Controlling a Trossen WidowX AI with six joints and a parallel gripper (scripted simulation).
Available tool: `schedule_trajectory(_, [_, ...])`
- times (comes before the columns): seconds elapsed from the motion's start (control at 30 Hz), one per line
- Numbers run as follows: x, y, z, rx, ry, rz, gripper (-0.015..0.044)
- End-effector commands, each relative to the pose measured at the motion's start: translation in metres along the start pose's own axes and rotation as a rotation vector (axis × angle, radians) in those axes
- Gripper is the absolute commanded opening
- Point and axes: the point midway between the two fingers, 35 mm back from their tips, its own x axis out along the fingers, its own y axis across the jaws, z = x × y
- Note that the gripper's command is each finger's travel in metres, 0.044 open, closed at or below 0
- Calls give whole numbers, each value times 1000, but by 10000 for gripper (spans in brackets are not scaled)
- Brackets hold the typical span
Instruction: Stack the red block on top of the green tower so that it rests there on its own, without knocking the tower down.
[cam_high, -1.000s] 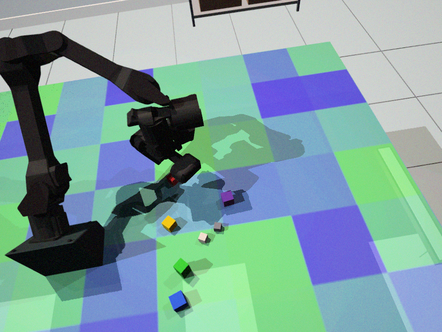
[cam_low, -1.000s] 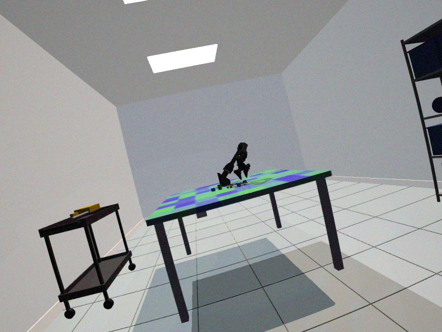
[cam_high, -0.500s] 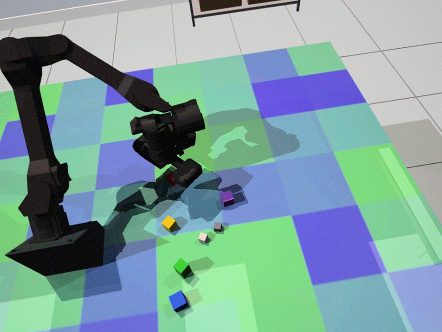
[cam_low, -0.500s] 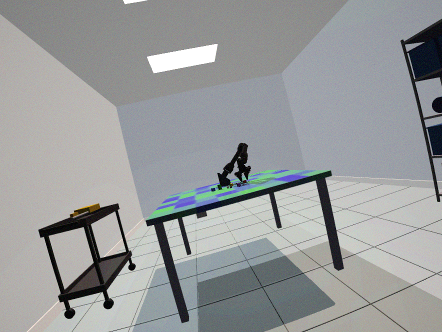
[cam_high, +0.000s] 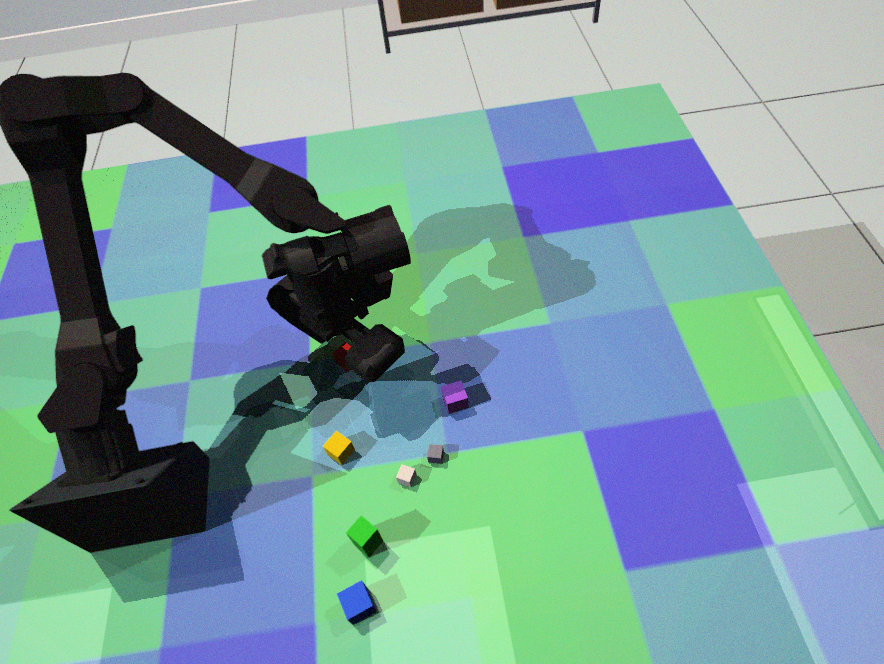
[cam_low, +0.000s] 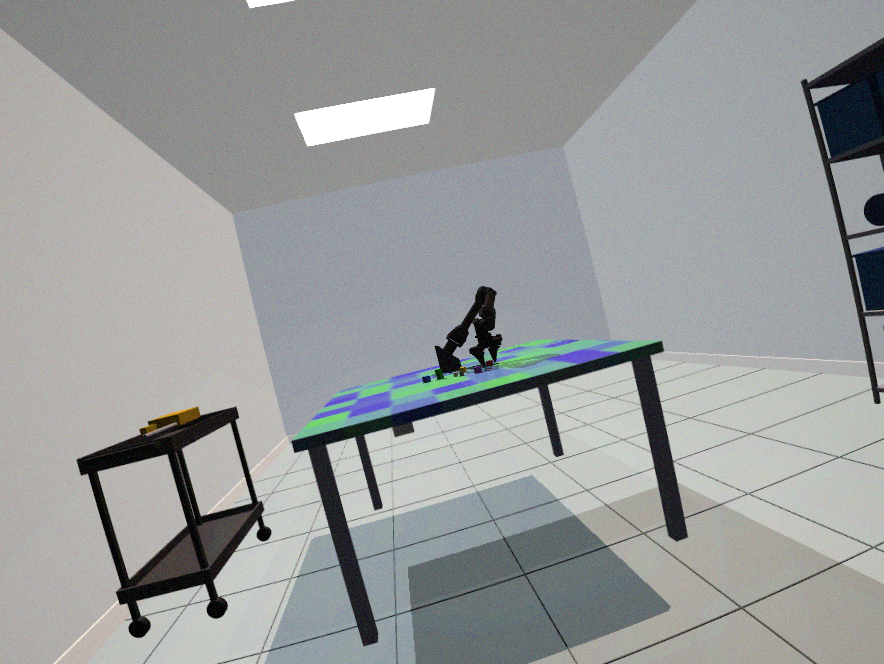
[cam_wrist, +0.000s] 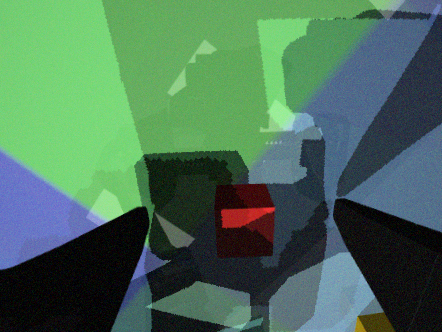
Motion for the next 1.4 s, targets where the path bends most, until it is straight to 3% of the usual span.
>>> schedule_trajectory(0.0, [0, -1, 0, 3, 1, -2, 440])
schedule_trajectory(0.1, [0, -1, 0, 3, 1, -2, 440])
schedule_trajectory(0.53, [0, -1, 0, 3, 1, -2, 99])
schedule_trajectory(0.8, [0, -1, 0, 3, 1, -2, 45])
schedule_trajectory(0.87, [-2, -1, 0, 3, 2, -2, 0])
schedule_trajectory(1.37, [-67, -1, 0, 3, 4, -5, 0])
